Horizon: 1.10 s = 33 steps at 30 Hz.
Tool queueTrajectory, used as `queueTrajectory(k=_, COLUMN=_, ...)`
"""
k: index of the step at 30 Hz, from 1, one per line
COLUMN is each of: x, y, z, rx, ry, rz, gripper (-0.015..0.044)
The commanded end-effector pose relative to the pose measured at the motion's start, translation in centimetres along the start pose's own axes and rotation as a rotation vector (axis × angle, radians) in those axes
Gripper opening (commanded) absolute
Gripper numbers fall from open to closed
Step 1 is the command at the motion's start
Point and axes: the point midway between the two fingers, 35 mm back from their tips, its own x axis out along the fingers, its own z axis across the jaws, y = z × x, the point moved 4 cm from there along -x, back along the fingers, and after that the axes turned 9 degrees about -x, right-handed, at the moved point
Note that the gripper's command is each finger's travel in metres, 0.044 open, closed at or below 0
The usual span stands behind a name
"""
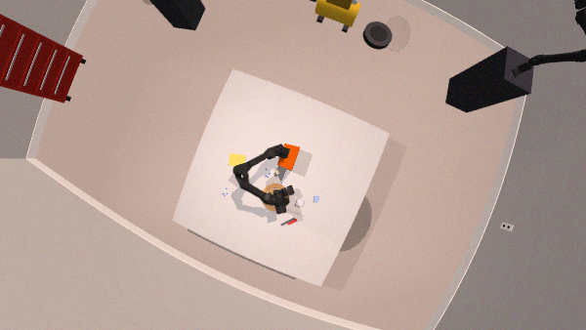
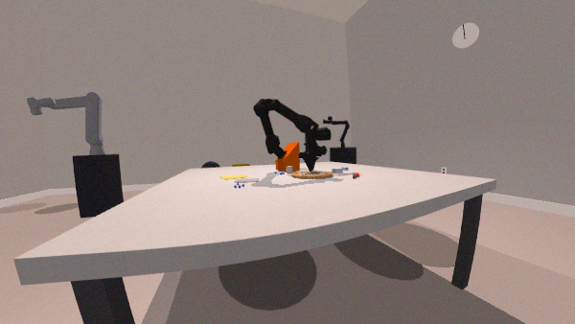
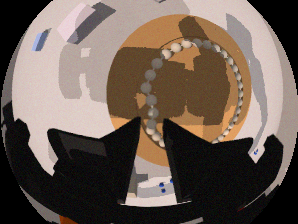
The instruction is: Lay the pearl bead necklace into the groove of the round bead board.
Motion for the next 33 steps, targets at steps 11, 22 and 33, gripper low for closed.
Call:
queueTrajectory(k=11, x=-0.02, y=-0.01, z=-0.01, rx=0.000, ry=0.000, rz=0.000, gripper=0.0000)
queueTrajectory(k=22, x=-0.02, y=-0.01, z=-0.01, rx=0.000, ry=0.000, rz=0.000, gripper=0.0000)
queueTrajectory(k=33, x=-0.44, y=0.07, z=0.04, rx=-0.003, ry=0.002, rz=0.003, gripper=0.0000)
